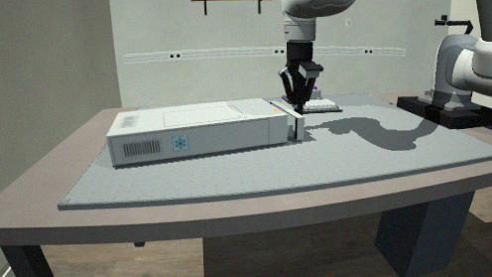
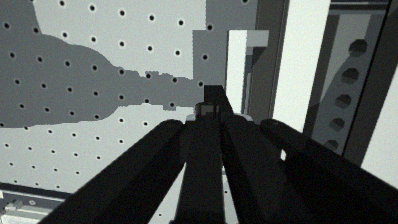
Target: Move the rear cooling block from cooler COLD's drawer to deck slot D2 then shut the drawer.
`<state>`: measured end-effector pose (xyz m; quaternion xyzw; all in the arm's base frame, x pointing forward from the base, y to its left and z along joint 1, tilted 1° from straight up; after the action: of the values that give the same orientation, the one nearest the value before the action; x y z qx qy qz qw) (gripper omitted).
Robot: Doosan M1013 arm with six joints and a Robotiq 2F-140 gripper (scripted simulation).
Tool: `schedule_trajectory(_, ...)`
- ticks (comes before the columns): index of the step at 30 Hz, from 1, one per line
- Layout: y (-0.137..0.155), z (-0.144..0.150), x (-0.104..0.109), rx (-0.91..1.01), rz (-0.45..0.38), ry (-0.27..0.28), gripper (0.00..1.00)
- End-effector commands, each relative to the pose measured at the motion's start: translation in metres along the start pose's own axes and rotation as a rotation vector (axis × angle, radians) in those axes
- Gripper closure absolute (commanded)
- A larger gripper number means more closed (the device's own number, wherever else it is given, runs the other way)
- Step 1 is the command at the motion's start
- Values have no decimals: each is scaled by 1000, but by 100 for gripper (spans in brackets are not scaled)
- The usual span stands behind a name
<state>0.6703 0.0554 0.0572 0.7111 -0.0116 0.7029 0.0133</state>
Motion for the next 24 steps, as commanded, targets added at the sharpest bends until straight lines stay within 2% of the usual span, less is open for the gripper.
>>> schedule_trajectory(1, -4, 3, 1, -2, 3, 1, 90)
schedule_trajectory(24, -5, 9, 1, -2, 3, 1, 90)
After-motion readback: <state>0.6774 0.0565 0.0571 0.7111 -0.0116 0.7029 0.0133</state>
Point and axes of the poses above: the point where the finger pads meet when closed, its own x axis back along the fingers, its own z axis across the jaws, y = z × x, the point moved 5 cm from there along x, back along the fingers, and after that the axes turned 11 degrees about -x, right-handed, at the moved point
